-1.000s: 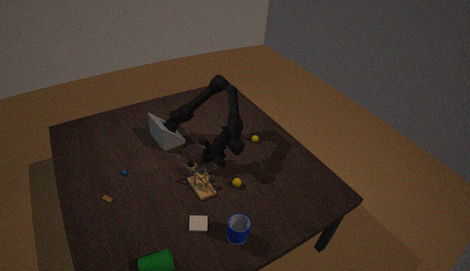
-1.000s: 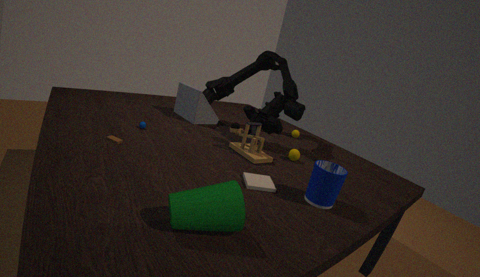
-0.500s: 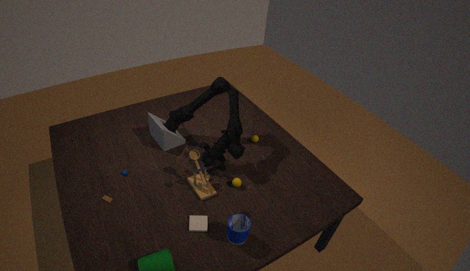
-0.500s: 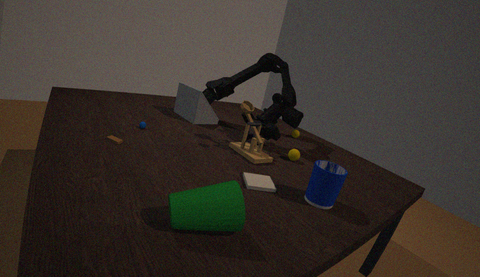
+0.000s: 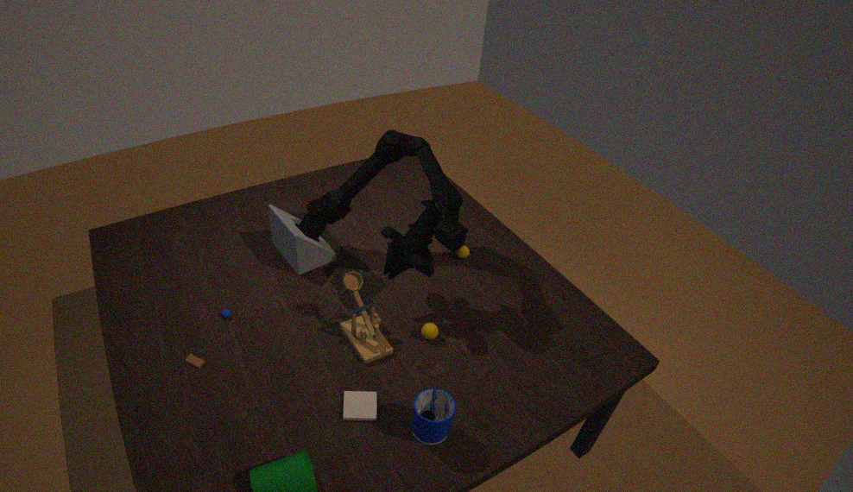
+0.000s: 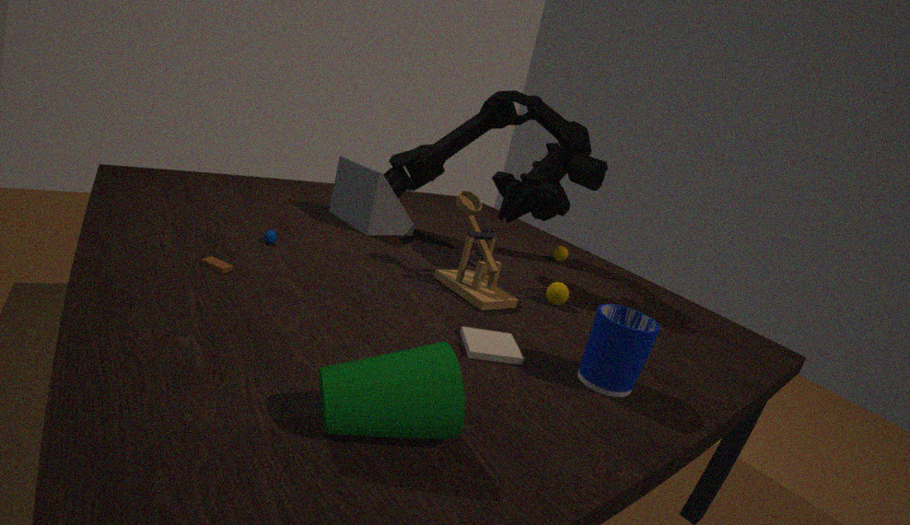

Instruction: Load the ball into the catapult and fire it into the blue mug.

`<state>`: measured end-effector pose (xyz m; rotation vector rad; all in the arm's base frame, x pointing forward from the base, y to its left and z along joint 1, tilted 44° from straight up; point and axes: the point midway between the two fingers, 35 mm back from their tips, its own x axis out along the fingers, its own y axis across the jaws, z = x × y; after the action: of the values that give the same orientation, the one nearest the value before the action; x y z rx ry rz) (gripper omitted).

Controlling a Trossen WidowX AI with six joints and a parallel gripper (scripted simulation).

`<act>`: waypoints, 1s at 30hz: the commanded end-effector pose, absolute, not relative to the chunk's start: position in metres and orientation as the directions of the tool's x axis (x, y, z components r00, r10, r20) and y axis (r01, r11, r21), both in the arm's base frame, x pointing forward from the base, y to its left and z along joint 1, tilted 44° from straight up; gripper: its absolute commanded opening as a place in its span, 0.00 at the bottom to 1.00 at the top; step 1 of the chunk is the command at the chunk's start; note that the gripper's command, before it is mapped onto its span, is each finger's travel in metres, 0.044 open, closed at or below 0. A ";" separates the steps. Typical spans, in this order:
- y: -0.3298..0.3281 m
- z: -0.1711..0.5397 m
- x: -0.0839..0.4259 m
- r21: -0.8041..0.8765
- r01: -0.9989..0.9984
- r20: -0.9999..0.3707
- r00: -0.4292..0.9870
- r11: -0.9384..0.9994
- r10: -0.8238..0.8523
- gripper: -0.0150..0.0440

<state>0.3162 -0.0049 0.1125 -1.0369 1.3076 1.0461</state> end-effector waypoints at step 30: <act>-0.095 0.115 0.478 0.095 -0.377 -0.881 0.398 0.921 0.254 1.00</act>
<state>0.4654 -0.0830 0.1162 -0.2134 1.1183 0.4447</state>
